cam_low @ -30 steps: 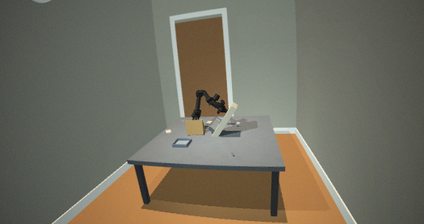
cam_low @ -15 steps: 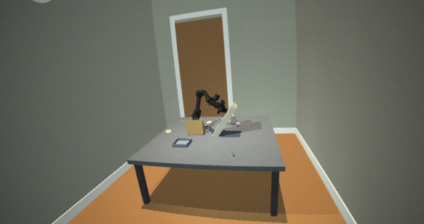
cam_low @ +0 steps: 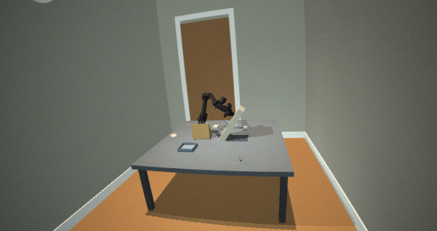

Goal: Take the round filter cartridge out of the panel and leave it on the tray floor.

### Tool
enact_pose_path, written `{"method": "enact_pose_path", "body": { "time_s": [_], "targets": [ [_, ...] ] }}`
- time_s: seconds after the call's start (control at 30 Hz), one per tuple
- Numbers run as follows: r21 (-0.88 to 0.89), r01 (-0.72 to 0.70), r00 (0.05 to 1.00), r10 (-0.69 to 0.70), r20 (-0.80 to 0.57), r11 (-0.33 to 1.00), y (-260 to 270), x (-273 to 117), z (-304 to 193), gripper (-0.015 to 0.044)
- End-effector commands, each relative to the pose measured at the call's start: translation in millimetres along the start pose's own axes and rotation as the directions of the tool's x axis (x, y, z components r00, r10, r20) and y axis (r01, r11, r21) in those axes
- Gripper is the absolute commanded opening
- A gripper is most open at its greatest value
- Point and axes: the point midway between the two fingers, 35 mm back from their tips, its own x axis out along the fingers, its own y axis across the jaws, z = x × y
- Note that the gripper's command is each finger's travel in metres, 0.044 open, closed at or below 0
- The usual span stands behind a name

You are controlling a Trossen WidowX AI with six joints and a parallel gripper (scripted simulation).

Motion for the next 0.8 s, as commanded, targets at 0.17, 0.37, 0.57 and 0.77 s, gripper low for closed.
{"method": "enact_pose_path", "body": {
  "time_s": [0.17, 0.37, 0.57, 0.77],
  "targets": [
    [-0.017, 0.014, 1.000, -0.014, -0.008, 1.000, 1, 12, 0, 0.0000],
    [-0.017, 0.014, 1.000, -0.014, -0.008, 1.000, 1, 12, 0, 0.0000],
    [-0.004, 0.010, 1.000, -0.010, -0.006, 1.000, -2, -16, 2, 0.0000],
    [-0.012, 0.019, 1.000, -0.019, -0.013, 1.000, -2, -46, 3, 0.0000]
  ]
}}
